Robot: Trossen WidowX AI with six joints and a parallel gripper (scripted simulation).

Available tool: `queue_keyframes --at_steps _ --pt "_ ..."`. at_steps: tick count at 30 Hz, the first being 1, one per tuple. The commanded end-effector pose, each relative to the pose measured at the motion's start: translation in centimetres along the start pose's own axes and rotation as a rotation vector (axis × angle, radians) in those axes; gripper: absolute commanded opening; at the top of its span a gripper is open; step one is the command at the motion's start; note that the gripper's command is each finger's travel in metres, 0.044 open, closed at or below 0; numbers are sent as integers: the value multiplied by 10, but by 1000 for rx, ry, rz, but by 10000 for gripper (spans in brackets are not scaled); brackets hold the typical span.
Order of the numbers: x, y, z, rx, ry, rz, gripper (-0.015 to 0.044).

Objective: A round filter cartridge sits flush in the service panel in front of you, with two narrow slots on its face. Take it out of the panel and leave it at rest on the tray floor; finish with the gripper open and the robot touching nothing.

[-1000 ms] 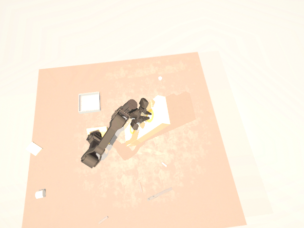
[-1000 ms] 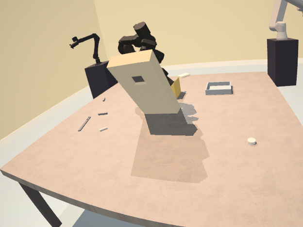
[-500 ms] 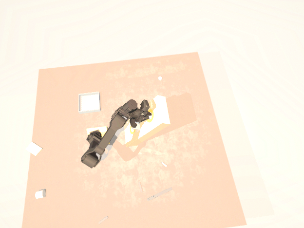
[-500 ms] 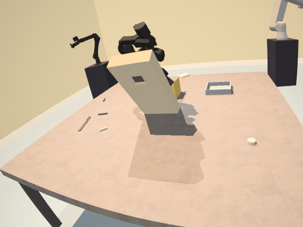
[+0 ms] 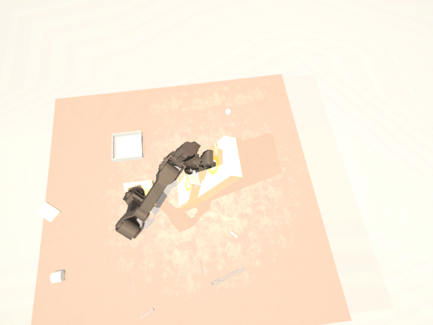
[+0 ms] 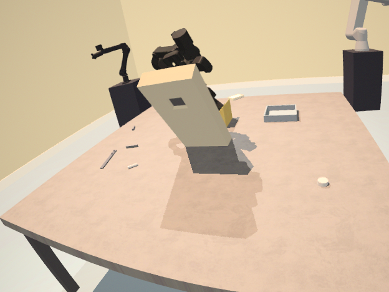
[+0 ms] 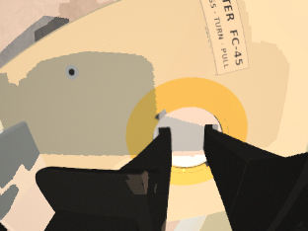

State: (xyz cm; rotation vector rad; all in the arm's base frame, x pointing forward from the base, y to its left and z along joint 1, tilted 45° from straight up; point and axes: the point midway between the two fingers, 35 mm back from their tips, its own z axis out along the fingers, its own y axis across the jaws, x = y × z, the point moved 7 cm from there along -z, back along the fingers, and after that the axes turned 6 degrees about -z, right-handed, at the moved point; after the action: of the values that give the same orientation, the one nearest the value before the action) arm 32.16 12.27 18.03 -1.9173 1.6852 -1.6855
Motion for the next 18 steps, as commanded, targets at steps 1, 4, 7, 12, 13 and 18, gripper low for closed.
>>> queue_keyframes --at_steps 1,4,7,12,13,18 --pt "1 -1 6 -7 -4 190 0" --pt "1 -1 6 -7 -4 295 0" --pt "1 -1 6 -7 -3 400 0" --pt "1 -1 6 -7 -3 574 0" --pt "1 -1 6 -7 -2 609 0" --pt "1 -1 6 -8 -2 783 0"
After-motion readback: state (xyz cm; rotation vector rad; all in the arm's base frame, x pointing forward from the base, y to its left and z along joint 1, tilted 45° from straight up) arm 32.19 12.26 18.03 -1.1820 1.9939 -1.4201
